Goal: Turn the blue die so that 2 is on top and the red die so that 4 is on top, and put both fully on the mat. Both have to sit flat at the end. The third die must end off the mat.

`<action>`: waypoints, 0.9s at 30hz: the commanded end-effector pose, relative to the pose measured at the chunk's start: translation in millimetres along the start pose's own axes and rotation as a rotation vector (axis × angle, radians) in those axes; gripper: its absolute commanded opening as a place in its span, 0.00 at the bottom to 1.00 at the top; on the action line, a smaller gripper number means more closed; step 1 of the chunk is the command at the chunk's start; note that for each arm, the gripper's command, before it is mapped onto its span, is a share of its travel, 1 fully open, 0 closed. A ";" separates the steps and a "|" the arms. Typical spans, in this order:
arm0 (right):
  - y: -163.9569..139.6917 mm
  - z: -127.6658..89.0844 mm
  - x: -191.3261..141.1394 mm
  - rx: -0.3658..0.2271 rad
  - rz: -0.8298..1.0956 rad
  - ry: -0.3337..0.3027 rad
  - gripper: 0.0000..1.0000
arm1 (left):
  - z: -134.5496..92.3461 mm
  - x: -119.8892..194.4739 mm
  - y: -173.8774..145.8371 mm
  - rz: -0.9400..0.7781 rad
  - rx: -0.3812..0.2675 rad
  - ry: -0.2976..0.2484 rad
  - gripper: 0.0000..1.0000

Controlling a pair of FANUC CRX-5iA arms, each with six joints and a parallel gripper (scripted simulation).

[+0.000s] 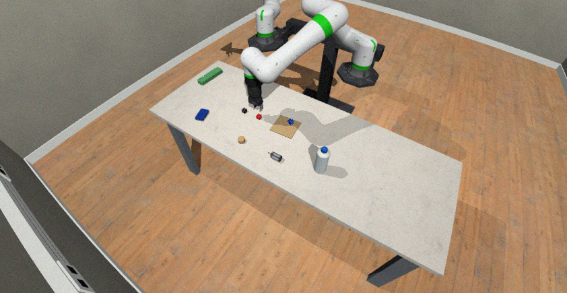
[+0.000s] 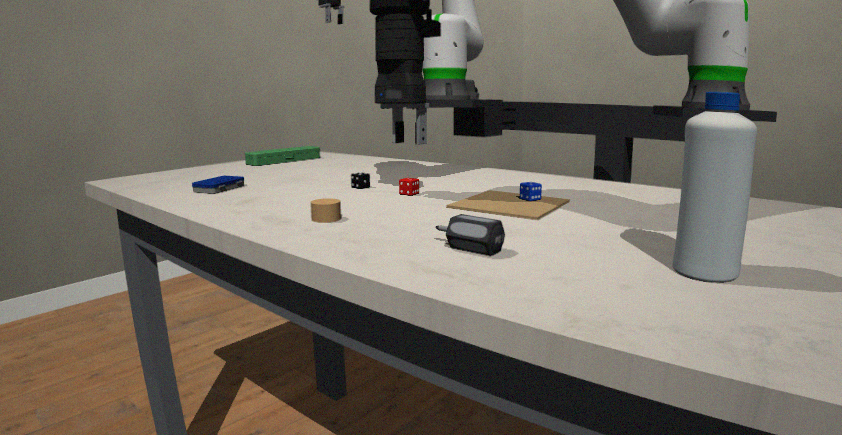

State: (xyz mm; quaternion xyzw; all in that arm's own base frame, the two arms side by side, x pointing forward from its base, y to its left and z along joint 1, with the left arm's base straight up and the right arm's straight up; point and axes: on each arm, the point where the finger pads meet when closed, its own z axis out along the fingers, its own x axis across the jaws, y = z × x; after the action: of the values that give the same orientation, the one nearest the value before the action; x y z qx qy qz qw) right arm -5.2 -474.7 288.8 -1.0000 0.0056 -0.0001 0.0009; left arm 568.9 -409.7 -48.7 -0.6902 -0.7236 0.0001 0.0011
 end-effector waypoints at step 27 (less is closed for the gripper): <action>0.2 -0.8 -0.1 -0.002 0.000 0.000 1.00 | 13.1 -0.6 0.6 0.000 -0.002 -0.001 0.79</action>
State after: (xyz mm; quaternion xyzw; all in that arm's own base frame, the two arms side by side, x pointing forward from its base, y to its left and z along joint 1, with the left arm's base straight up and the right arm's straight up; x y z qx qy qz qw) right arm -5.2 -474.7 288.8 -1.0000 0.0056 -0.0001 0.0009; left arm 568.9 -409.7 -60.9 -0.6902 -0.7236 0.0000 0.0011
